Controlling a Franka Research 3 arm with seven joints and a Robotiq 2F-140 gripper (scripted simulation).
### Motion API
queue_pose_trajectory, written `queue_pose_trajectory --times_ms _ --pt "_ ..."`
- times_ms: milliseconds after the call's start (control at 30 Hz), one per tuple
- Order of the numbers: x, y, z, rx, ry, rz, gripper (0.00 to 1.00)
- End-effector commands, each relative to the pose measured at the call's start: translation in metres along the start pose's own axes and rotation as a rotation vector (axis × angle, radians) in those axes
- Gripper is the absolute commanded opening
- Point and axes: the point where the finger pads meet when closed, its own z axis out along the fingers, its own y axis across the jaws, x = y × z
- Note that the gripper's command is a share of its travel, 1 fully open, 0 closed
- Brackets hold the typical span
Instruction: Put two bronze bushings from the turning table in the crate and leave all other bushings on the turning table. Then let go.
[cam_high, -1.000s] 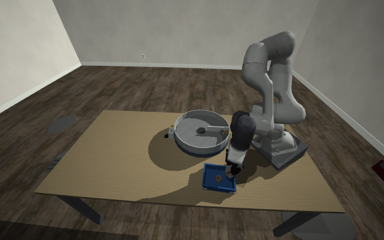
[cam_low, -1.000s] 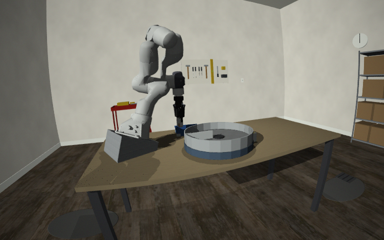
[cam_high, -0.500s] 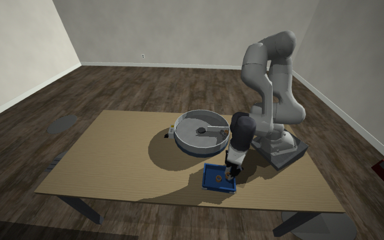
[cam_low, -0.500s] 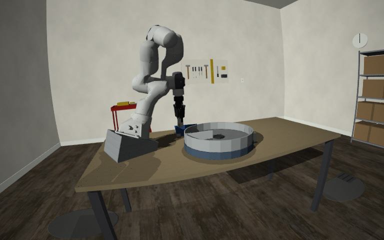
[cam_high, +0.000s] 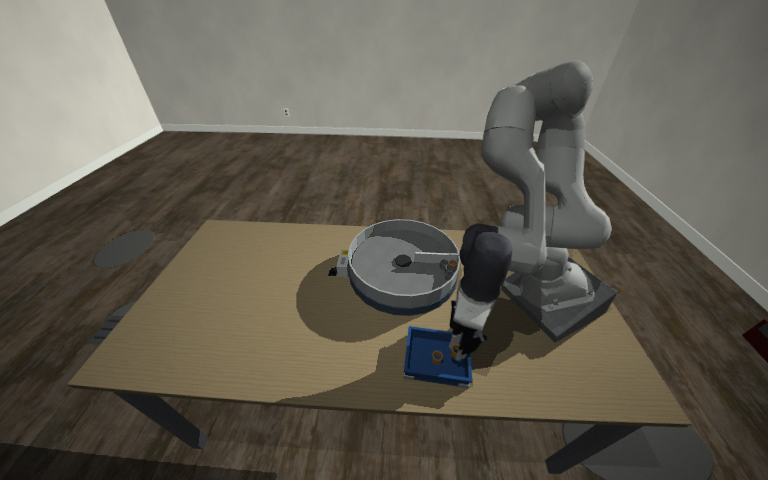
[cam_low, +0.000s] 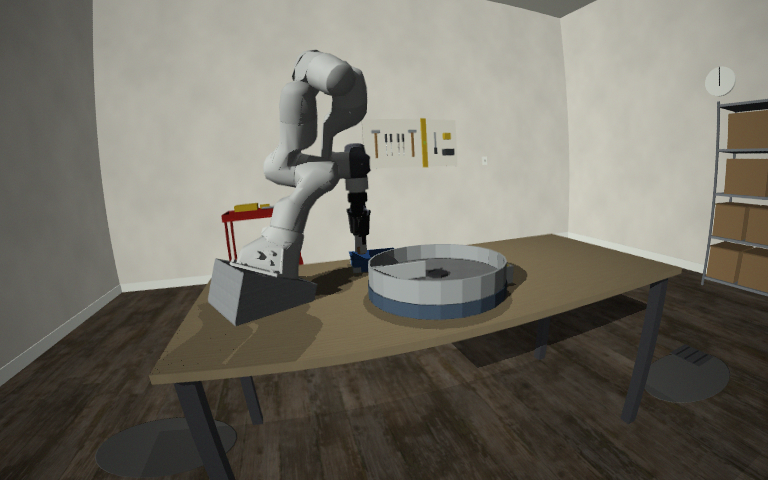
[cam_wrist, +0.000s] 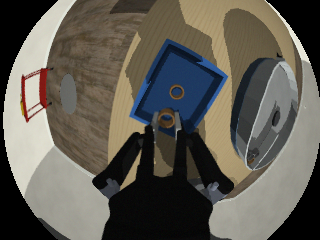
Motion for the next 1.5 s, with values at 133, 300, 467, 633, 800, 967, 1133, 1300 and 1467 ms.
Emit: queue_pose_trajectory --times_ms 133,300,467,633,800,967,1133,1300,1467 --pt "0.000 0.000 0.000 0.000 0.001 0.007 0.00" --pt "0.000 0.000 0.000 0.000 0.001 0.007 0.00" --pt "0.000 0.000 0.001 0.000 0.001 0.007 0.00" --pt "0.000 0.000 0.005 0.000 0.001 0.007 0.00" --pt "0.000 0.000 0.013 0.000 0.001 0.007 0.00" --pt "0.000 0.000 0.018 0.000 0.001 0.007 0.00" --pt "0.000 0.000 0.027 0.000 0.001 0.007 0.00" --pt "0.000 0.000 0.035 0.000 0.001 0.007 0.00" --pt "0.000 0.000 0.040 0.000 0.001 0.007 0.00"
